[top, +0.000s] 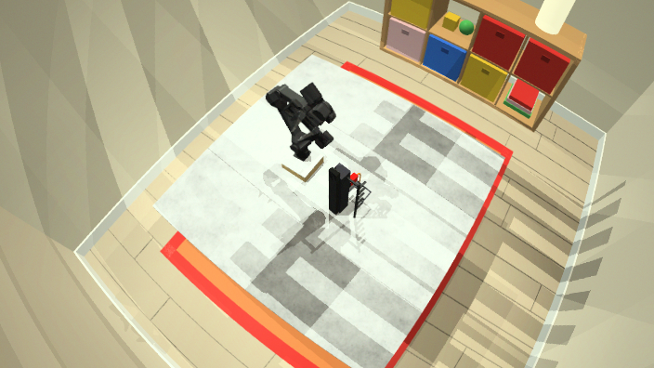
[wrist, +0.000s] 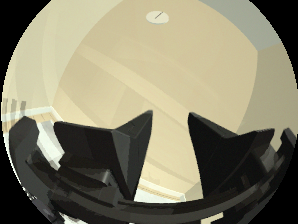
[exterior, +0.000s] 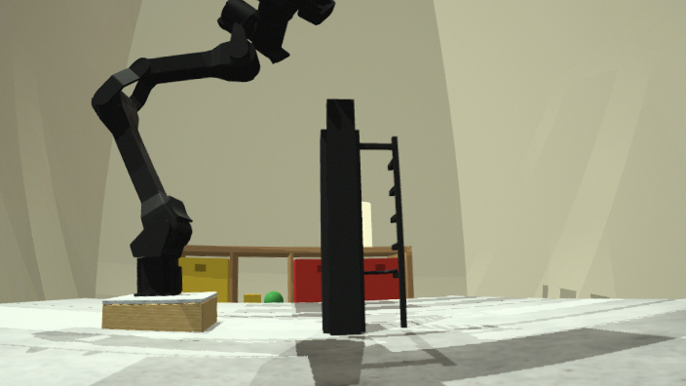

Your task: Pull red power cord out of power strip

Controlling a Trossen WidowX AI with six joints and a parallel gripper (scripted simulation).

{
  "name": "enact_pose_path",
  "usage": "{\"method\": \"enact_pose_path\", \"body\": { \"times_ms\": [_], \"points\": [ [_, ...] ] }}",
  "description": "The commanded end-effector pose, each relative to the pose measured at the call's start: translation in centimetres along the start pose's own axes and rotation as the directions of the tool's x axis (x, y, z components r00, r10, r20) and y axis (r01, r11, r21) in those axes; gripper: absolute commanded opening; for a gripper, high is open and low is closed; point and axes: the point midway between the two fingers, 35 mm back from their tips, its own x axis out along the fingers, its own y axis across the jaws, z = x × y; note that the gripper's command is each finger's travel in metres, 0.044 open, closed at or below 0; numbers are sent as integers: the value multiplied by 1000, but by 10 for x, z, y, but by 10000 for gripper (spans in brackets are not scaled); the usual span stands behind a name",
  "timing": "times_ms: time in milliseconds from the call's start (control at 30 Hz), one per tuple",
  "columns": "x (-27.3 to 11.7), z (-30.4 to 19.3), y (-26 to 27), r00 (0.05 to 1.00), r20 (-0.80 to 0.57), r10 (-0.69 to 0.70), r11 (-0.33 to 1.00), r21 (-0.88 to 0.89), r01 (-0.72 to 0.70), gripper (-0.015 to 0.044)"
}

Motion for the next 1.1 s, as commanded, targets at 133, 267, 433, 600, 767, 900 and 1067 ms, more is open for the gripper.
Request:
{"method": "enact_pose_path", "body": {
  "times_ms": [133,267,433,600,767,900,1067],
  "points": [
    [-22,30,115,921,152,359,891,-349,-290,160],
    [-49,27,176,811,150,566,737,-532,-416,160],
    [-96,7,243,614,63,787,466,-713,-524,160],
    [-144,-16,282,433,-39,900,226,-811,-540,160],
    [-172,-43,303,298,-169,940,17,-846,-533,160],
    [-210,-84,316,116,-362,925,-262,-829,-494,160],
    [-260,-140,307,-123,-629,767,-621,-682,-385,160]
  ]
}}
